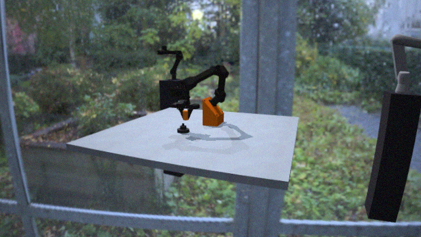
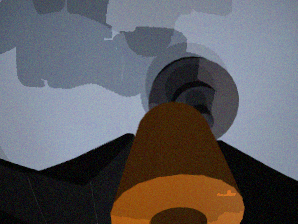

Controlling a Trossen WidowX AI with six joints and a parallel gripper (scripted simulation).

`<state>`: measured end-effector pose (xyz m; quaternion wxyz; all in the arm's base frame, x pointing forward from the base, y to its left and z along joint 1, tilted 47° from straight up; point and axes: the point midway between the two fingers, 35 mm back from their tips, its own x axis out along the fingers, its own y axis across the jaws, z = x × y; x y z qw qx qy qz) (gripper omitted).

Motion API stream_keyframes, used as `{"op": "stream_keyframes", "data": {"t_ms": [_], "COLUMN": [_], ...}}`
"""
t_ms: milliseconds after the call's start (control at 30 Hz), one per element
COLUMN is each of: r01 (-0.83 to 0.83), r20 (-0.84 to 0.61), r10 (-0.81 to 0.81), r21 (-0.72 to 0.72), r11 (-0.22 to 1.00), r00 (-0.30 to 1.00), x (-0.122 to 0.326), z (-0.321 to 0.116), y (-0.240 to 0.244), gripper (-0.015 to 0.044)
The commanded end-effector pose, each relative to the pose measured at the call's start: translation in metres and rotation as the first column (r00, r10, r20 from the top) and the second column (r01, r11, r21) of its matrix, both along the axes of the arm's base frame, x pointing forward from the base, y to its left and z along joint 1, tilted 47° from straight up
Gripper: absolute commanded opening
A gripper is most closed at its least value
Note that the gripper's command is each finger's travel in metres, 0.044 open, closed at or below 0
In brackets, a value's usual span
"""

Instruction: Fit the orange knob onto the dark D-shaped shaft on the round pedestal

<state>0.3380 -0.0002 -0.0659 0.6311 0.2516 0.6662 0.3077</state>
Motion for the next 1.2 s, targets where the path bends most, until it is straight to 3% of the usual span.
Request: {"op": "stream_keyframes", "data": {"t_ms": [0, 500, 1167], "r01": [0.004, 0.005, -0.004], "r20": [0.012, 0.011, 0.021], "r10": [-0.004, -0.005, 0.004], "r21": [-0.006, -0.004, -0.004], "r11": [1.000, 1.000, 1.000], "r00": [1.000, 1.000, 1.000], "x": [0.001, -0.003, 0.002], "z": [-0.010, -0.035, -0.032], "y": [-0.010, 0.005, 0.001], "gripper": [0.0000, 0.0000, 0.0000]}}
